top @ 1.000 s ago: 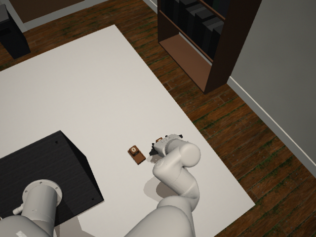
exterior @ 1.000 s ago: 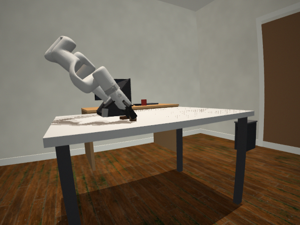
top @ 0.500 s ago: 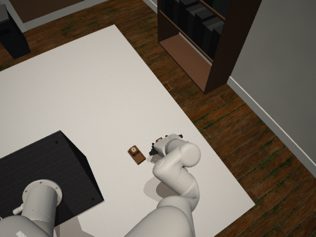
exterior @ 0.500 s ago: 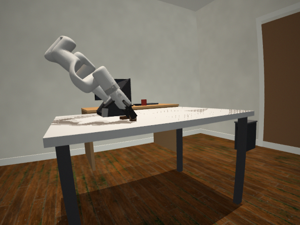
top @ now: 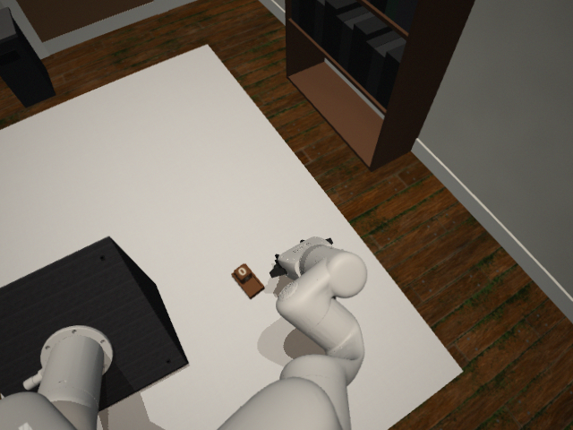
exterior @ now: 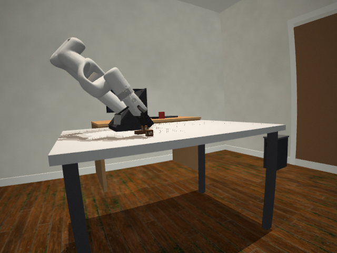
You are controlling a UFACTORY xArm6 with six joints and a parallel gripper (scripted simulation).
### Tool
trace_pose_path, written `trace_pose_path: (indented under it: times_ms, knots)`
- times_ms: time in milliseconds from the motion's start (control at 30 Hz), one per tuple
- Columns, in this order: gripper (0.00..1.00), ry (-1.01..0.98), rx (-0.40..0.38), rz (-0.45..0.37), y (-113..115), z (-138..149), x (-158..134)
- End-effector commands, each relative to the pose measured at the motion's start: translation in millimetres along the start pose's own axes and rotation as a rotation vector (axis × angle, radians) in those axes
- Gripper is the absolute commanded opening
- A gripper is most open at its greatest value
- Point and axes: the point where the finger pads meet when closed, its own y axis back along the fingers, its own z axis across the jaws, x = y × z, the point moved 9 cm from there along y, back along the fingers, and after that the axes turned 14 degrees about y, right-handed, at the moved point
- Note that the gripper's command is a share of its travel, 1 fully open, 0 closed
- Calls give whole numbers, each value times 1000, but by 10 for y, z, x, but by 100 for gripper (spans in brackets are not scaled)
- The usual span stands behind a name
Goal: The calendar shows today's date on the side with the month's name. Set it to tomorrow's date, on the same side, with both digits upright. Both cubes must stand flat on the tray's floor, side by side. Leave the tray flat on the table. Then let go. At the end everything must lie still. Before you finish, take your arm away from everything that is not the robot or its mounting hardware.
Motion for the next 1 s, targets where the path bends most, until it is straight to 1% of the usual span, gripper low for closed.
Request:
trace_pose_path:
  times_ms: [0,267,633,700,767,933,967]
  knots:
    - [69,1,2,0,141,-29,-89]
    - [69,1,2,0,293,-54,-192]
    - [69,2,-3,9,310,-59,-221]
    - [69,4,-17,34,300,-63,-261]
    - [69,7,-37,78,287,-71,-320]
    - [69,5,-71,230,265,-107,-459]
    - [69,5,-71,230,265,-107,-459]
